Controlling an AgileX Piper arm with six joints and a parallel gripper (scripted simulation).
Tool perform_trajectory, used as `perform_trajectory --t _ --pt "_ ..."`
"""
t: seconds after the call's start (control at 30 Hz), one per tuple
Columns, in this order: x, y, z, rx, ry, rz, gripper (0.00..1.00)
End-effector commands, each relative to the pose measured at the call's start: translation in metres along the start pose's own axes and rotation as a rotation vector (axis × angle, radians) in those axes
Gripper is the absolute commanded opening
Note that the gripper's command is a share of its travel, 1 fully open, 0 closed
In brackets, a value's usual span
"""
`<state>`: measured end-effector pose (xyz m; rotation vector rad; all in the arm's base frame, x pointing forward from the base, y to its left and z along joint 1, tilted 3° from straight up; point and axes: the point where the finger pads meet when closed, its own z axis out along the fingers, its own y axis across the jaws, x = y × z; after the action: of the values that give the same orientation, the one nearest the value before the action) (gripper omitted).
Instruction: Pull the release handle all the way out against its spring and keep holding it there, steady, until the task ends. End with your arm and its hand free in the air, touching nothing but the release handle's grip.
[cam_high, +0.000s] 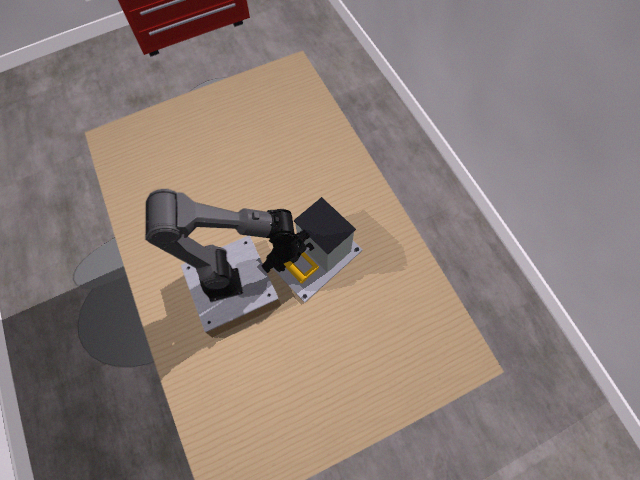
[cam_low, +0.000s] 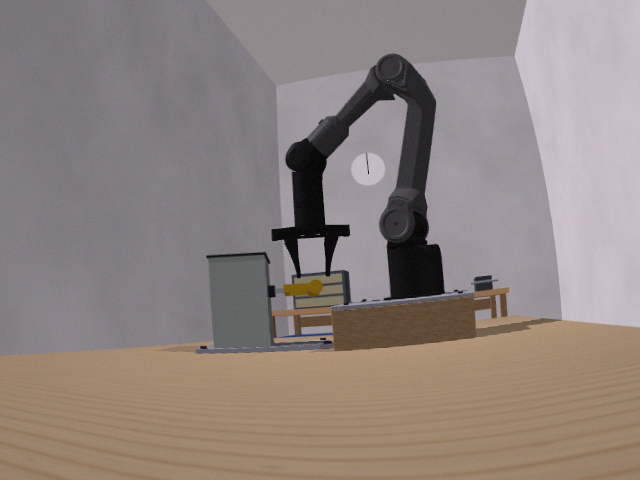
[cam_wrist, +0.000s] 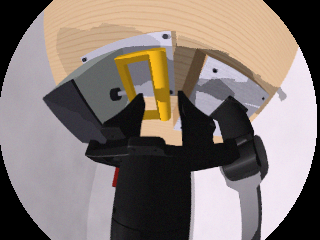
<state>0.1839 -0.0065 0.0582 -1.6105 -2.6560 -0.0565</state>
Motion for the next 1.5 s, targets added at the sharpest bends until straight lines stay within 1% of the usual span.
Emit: perform_trajectory --t 0.0,0.87,1.47 --pt "0.0005 -0.0001 0.0007 0.001 0.002 -0.001 0.67" --pt "0.0006 -0.0001 0.0013 0.001 0.002 -0.001 0.67" --pt "0.0008 -0.0005 0.0104 0.003 0.004 -0.001 0.67"
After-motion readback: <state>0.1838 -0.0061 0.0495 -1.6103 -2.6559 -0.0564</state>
